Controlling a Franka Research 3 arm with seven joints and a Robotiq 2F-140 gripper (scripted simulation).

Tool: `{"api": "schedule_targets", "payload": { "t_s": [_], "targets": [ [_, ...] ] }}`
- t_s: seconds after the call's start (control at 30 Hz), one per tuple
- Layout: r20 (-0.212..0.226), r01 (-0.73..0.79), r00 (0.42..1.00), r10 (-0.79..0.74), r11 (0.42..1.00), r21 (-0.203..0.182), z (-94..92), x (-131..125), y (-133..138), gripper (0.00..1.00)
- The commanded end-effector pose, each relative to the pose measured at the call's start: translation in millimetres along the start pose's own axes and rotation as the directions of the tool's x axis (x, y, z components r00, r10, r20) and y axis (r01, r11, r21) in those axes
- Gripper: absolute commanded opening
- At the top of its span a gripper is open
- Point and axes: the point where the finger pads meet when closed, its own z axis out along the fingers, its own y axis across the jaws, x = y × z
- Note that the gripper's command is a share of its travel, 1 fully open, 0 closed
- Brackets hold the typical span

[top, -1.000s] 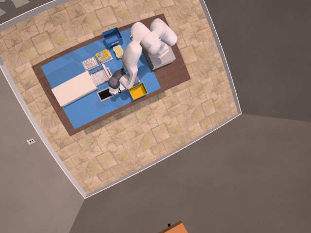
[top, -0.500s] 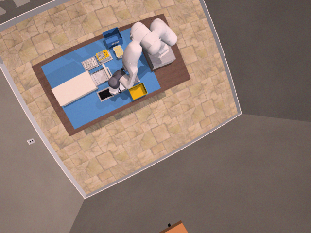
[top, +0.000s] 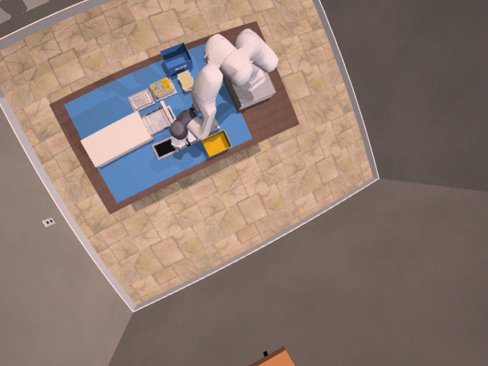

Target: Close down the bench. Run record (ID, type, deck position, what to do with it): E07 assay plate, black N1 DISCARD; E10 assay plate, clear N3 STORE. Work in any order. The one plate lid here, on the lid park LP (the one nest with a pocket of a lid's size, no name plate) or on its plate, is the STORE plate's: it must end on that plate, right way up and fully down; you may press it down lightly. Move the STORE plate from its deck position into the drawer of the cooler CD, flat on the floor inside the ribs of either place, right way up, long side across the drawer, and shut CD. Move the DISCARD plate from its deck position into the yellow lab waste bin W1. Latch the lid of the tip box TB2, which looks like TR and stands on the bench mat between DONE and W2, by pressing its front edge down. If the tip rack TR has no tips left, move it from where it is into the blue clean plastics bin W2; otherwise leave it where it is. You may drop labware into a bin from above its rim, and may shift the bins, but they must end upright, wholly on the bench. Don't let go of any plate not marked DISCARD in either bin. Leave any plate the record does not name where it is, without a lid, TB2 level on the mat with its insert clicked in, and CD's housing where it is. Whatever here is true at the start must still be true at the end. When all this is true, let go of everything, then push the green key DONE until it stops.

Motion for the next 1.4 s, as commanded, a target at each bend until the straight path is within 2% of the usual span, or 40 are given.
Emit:
{"api": "schedule_targets", "payload": {
  "t_s": [0.0, 0.8, 1.37],
  "targets": [
    [-0.002, 0.001, 1.0, -0.001, 1.0, 0.001, -2.9, 1.1, -0.1, 0.0],
    [-0.002, 0.001, 1.0, -0.001, 1.0, 0.001, -9.9, 1.1, -0.1, 0.0],
    [-0.002, 0.001, 1.0, -0.001, 1.0, 0.001, -29.9, 1.1, -0.1, 0.0]
  ]
}}
